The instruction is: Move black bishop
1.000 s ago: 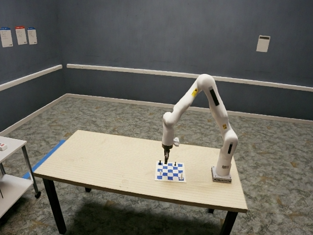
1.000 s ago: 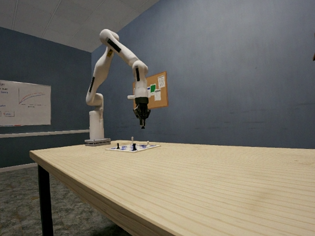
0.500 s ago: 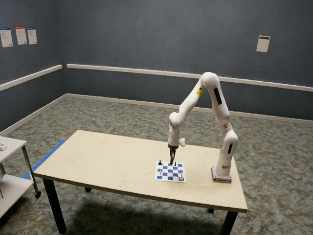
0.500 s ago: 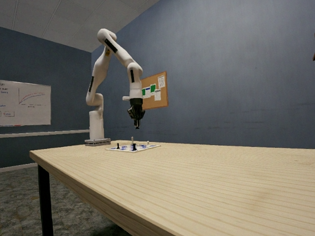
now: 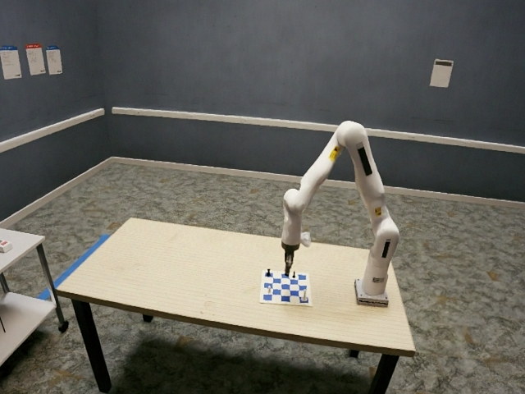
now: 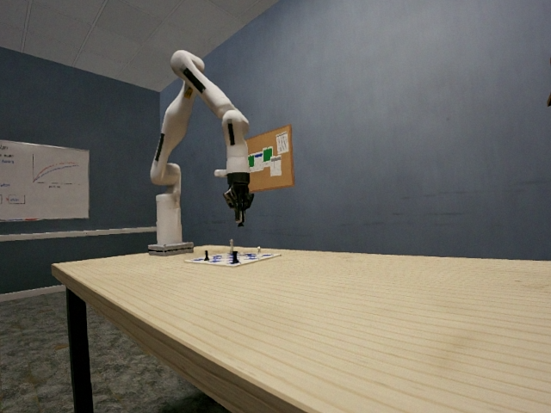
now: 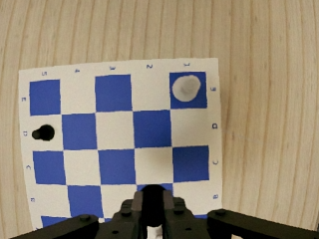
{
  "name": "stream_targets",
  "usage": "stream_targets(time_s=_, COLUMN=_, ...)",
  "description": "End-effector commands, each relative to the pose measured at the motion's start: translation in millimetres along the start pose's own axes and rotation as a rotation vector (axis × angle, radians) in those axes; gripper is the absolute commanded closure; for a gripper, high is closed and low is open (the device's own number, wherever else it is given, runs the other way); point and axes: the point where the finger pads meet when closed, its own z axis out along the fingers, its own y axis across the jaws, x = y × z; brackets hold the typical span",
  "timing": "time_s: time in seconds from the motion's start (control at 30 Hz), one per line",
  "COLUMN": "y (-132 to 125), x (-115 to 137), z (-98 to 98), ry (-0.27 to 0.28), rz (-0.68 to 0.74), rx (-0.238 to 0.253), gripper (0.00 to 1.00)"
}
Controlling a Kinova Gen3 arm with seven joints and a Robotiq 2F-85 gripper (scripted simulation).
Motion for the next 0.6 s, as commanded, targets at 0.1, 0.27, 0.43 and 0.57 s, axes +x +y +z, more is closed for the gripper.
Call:
stream_targets(time_s=0.1, y=0.4, x=1.8, z=18.3, ry=0.006, rz=-0.001, rx=0.000, gripper=1.00)
stream_targets(time_s=0.27, y=0.5, x=2.1, z=36.8, ry=0.006, rz=-0.001, rx=0.000, gripper=1.00)
stream_targets(time_s=0.43, y=0.6, x=2.4, z=56.5, ry=0.006, rz=-0.001, rx=0.000, gripper=1.00)
stream_targets(time_s=0.57, y=0.6, x=2.6, z=73.9, ry=0.006, rz=-0.001, rx=0.000, gripper=1.00)
